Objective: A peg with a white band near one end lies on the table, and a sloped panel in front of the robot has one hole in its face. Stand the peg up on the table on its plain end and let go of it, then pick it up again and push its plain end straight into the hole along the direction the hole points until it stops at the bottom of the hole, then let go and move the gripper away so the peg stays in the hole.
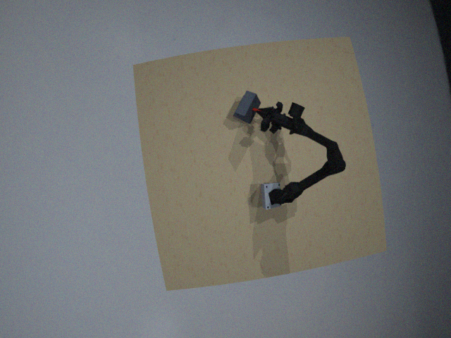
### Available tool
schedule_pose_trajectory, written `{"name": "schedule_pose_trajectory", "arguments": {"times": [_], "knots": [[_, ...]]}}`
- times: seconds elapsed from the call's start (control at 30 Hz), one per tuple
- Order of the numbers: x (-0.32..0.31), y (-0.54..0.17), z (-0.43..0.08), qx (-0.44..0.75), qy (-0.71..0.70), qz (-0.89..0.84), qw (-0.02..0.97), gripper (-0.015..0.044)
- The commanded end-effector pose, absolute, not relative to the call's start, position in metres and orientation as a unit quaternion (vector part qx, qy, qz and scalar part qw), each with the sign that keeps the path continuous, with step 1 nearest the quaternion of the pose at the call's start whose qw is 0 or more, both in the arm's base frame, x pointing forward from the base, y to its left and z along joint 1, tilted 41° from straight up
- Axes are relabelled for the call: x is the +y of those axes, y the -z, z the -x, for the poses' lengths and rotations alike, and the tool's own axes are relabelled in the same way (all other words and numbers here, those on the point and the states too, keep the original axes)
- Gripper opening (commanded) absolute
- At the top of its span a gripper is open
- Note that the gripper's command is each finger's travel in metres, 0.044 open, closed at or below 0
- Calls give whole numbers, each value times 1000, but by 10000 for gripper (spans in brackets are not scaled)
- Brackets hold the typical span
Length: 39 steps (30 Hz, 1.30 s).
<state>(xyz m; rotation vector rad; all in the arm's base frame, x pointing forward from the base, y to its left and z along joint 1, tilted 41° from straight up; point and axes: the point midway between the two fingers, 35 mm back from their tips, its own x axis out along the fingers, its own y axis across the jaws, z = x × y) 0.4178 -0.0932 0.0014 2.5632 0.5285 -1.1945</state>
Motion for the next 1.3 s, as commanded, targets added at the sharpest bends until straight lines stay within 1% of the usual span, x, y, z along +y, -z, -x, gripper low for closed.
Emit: {"name": "schedule_pose_trajectory", "arguments": {"times": [0.0,0.73,1.27], "knots": [[-93,2,-419,181,414,-883,131,0],[-92,3,-420,182,411,-883,132,0],[-92,1,-419,182,412,-883,132,420]]}}
